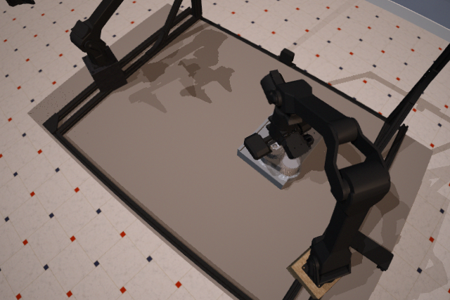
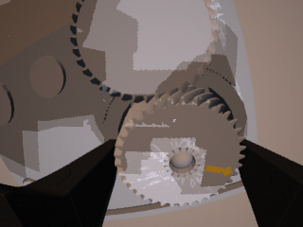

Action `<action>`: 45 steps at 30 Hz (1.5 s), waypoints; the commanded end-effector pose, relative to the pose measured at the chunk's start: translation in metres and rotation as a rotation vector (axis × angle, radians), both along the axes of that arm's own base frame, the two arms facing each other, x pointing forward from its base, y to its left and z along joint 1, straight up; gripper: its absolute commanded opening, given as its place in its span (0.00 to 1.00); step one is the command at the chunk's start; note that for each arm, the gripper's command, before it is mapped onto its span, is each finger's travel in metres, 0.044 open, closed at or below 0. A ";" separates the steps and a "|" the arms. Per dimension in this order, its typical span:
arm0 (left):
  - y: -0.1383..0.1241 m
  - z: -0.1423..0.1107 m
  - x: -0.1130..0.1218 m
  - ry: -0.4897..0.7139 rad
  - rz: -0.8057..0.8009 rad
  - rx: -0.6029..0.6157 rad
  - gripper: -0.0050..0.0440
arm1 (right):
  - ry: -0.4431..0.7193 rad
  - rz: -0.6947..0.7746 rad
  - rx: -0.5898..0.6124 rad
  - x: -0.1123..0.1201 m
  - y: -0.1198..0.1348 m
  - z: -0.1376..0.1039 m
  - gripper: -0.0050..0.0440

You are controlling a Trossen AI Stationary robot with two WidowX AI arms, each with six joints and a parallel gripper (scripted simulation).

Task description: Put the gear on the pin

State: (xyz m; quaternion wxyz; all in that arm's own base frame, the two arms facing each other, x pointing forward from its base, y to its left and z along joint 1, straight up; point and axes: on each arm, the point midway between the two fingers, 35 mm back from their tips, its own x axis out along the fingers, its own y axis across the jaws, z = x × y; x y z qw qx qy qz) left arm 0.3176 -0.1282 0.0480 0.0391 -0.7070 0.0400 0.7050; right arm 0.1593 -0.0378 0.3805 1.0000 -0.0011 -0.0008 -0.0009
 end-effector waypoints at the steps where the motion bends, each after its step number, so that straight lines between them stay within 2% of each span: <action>1: 0.000 -0.002 0.000 0.003 -0.016 0.001 0.10 | 0.000 0.002 0.003 0.000 0.000 0.000 0.92; 12: 0.000 -0.005 0.000 0.003 -0.077 0.002 0.10 | 0.000 0.002 0.003 0.000 0.000 0.000 0.92; 17: 0.000 -0.005 0.000 0.003 -0.077 0.002 0.35 | 0.000 0.002 0.003 0.000 0.000 0.000 0.92; 19: 0.000 -0.005 0.000 0.003 -0.077 0.002 0.35 | 0.000 0.002 0.003 0.000 0.000 0.000 0.92; 31: 0.000 -0.005 0.000 0.003 -0.077 0.002 0.92 | 0.000 0.002 0.003 0.000 0.000 0.000 0.92; 45: 0.000 -0.005 0.000 0.003 -0.077 0.002 0.92 | 0.000 0.002 0.003 0.000 0.000 0.000 0.92</action>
